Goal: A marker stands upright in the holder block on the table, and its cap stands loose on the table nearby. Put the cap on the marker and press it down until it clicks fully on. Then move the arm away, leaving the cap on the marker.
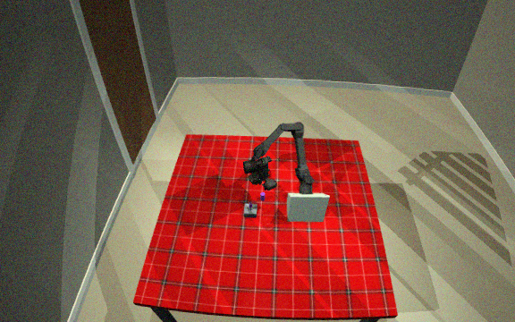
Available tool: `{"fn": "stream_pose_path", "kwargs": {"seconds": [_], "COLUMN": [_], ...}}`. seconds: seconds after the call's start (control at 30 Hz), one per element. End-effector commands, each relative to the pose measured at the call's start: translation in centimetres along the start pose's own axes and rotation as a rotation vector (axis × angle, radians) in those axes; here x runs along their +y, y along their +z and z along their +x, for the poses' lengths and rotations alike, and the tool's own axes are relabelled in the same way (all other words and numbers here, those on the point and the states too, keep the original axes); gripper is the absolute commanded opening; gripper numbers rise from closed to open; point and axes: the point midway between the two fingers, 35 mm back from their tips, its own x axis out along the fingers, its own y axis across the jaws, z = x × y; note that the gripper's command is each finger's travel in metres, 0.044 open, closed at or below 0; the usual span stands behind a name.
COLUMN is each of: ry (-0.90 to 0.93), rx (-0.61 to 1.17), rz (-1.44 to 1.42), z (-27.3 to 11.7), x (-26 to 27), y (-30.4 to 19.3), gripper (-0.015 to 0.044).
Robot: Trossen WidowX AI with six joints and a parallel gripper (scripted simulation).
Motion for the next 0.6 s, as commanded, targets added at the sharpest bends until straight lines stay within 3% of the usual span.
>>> {"fn": "stream_pose_path", "kwargs": {"seconds": [0.0,0.13,0.57], "ry": [-0.017,-0.019,-0.019], "rx": [0.005,0.005,0.006], "rz": [-0.026,-0.026,-0.026], "z": [-0.1,3.1,5.0], "x": [-0.4,-0.4,-0.4], "y": [-0.2,-0.2,-0.4], "gripper": [0.0238,0.0238,0.0238]}}
